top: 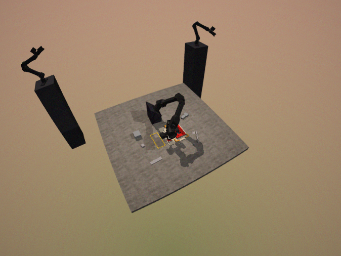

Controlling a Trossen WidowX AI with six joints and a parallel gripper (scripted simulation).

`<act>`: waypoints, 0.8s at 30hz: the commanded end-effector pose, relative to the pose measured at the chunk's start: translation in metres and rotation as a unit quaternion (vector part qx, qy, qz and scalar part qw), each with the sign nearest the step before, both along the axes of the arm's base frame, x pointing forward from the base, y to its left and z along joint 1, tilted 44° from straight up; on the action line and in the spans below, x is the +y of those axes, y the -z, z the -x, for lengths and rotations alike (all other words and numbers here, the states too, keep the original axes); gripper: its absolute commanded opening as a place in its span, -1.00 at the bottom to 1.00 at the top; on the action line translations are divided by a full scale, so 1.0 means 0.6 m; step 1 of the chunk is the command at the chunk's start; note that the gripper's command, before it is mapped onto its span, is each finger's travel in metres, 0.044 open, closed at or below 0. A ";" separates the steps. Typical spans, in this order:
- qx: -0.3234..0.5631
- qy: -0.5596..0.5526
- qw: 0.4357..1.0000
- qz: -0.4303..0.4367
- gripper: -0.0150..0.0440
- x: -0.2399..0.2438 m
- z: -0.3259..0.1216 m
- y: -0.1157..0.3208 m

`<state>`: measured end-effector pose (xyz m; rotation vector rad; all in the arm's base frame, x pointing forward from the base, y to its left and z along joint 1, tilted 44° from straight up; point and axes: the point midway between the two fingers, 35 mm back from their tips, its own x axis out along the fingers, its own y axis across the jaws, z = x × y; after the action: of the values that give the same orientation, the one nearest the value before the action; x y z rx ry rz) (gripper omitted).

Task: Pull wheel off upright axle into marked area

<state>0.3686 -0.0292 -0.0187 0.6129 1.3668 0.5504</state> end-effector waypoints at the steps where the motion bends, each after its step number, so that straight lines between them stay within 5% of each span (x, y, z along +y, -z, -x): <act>1: 0.000 0.010 1.000 0.001 -0.49 -0.018 0.004 -0.012; 24: 0.000 0.012 1.000 0.001 -0.49 -0.027 0.006 -0.021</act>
<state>0.3647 -0.0435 -0.0071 0.6351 1.3609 0.5295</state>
